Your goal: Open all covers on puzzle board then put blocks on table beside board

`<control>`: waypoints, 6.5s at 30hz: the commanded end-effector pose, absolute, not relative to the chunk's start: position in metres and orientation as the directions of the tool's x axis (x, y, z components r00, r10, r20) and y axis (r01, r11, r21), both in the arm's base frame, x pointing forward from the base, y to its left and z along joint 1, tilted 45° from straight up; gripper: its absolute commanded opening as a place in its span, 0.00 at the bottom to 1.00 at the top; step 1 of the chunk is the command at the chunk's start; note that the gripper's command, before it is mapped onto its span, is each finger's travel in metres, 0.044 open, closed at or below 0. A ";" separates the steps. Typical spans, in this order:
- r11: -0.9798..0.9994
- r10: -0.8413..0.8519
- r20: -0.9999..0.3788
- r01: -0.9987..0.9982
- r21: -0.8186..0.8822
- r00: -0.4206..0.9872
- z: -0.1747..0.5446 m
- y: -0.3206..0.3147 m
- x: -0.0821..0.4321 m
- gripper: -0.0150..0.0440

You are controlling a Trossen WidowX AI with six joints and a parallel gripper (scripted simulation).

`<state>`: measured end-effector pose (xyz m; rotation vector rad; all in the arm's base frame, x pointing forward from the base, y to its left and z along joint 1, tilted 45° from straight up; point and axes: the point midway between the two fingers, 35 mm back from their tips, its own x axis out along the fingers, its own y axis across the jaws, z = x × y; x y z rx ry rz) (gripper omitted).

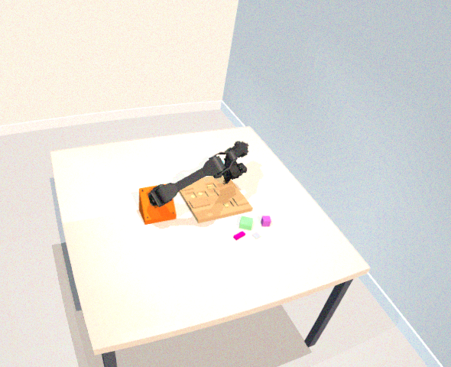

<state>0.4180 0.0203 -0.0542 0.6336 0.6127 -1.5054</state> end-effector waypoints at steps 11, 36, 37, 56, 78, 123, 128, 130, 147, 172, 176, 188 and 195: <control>-0.035 -0.697 -0.717 0.999 0.008 -0.019 -0.040 0.033 0.420 0.25; 0.378 -0.693 -0.721 0.841 -0.386 -0.020 -0.024 0.056 0.355 0.25; 0.385 -0.693 -0.721 0.835 -0.393 -0.020 -0.024 0.057 0.350 0.25; 0.503 -0.692 -0.721 0.697 -0.511 -0.029 -0.014 0.049 0.249 0.25; 0.523 -0.698 -0.715 0.661 -0.537 -0.029 -0.047 0.006 0.218 0.25; 0.488 -0.698 -0.715 -0.749 -0.447 -0.029 -0.061 0.000 0.213 0.25; 0.489 -0.698 -0.716 -0.749 -0.447 -0.029 -0.066 0.004 0.210 0.25; 0.489 -0.698 -0.716 -0.749 -0.447 -0.029 -0.068 0.006 0.208 0.25; 0.542 -0.698 -0.716 -0.674 -0.501 -0.029 -0.069 0.007 0.208 0.25; 0.542 -0.699 -0.714 -0.668 -0.509 -0.023 -0.067 0.007 0.210 0.25; 0.542 -0.699 -0.715 -0.670 -0.508 -0.024 -0.064 0.008 0.210 0.25; 0.542 -0.698 -0.716 -0.674 -0.501 -0.029 -0.051 0.010 0.212 0.25; 0.542 -0.698 -0.716 -0.674 -0.501 -0.029 -0.051 0.010 0.212 0.25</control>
